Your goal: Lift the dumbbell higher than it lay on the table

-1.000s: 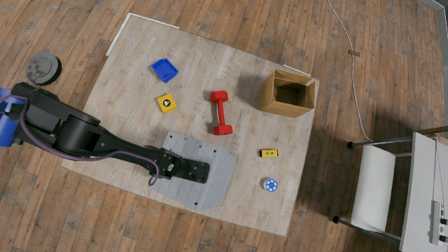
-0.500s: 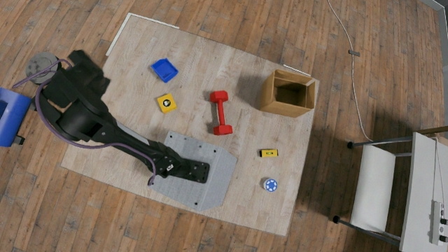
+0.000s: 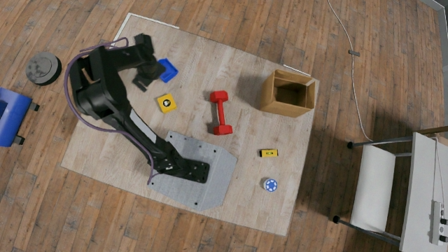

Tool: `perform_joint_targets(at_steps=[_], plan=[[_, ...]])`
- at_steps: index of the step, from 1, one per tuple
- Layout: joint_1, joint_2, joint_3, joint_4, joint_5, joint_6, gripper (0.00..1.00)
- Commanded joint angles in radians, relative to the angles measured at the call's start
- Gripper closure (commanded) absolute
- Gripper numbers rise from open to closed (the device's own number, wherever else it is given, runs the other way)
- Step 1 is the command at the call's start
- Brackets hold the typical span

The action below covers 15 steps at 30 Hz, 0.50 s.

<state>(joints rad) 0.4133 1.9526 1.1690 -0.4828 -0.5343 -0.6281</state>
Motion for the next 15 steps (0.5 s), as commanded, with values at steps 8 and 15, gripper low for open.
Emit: perform_joint_targets(at_steps=[8,15], plan=[[-0.309,0.067,-0.077,-0.02,0.058,-0.078,0.0],[-0.603,0.14,-0.162,-0.03,0.103,-0.129,0.0]])
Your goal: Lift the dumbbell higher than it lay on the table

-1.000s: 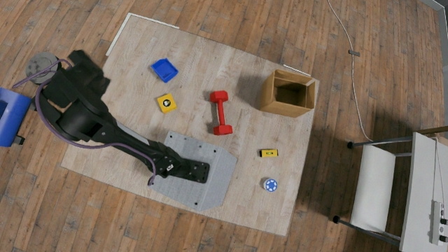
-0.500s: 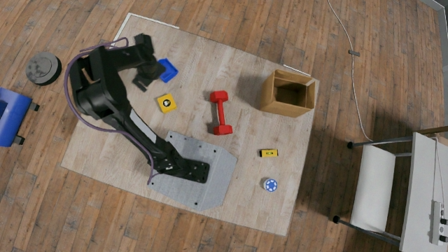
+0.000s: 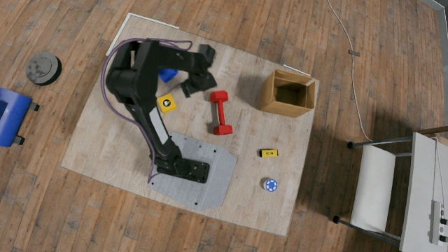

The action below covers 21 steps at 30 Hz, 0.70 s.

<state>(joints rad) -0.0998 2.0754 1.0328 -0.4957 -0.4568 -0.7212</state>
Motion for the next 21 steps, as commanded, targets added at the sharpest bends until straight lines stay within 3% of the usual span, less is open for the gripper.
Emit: perform_joint_targets(at_steps=[1,8,11,15,21], plan=[[-0.129,0.027,-0.035,-0.018,0.032,-0.044,0.0],[-0.328,0.084,-0.065,-0.029,0.066,-0.091,0.0],[-0.349,0.054,-0.032,-0.029,0.068,-0.099,0.0],[-0.38,0.097,-0.079,-0.021,0.073,-0.105,0.0],[-0.388,0.077,-0.063,-0.02,0.066,-0.108,0.0]])
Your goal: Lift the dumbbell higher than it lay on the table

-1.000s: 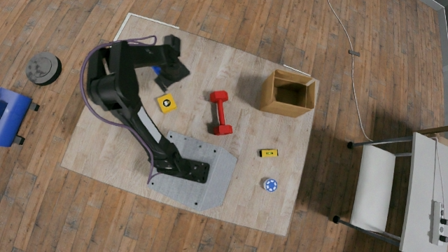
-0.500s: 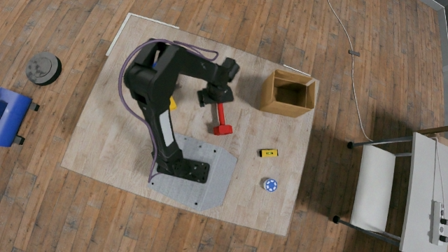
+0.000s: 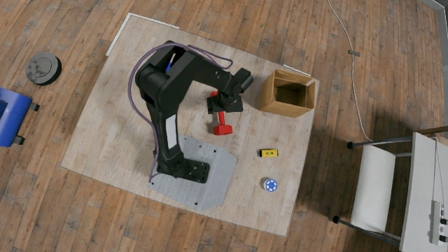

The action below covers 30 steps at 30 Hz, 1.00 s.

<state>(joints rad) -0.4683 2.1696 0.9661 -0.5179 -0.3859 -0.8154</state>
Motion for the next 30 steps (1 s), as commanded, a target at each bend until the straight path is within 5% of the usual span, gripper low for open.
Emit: perform_joint_targets(at_steps=[1,30], plan=[[-0.019,-0.017,0.004,0.002,-0.005,-0.014,0.0],[0.049,0.117,-0.028,0.166,-0.017,0.051,0.0]])
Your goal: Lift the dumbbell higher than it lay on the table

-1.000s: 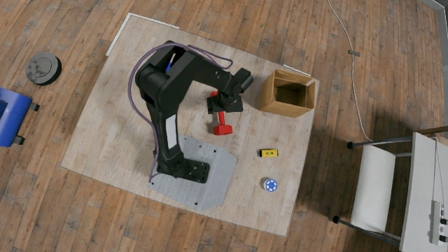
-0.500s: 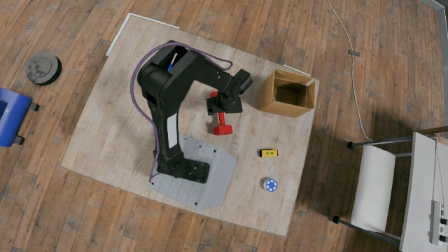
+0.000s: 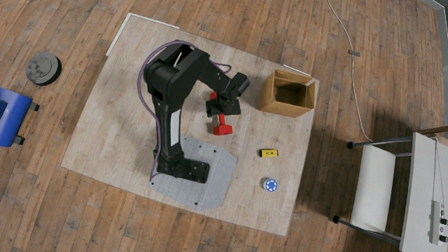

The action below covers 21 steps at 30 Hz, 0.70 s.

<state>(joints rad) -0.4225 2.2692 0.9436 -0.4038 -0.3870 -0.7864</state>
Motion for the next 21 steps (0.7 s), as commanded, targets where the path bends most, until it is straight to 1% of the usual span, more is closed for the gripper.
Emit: perform_joint_targets(at_steps=[1,8,10,11,12,14,21], plan=[[0.007,0.026,-0.009,0.062,-0.017,0.026,0.0],[0.031,0.086,-0.01,0.134,-0.02,0.052,0.0],[0.031,0.086,-0.01,0.134,-0.02,0.052,0.0],[0.016,0.091,-0.009,0.145,-0.02,0.057,0.0],[0.022,0.103,-0.007,0.154,-0.02,0.06,0.0],[0.044,0.117,-0.003,0.17,-0.021,0.066,0.0],[0.053,0.157,0.023,0.216,-0.023,0.084,0.0]])
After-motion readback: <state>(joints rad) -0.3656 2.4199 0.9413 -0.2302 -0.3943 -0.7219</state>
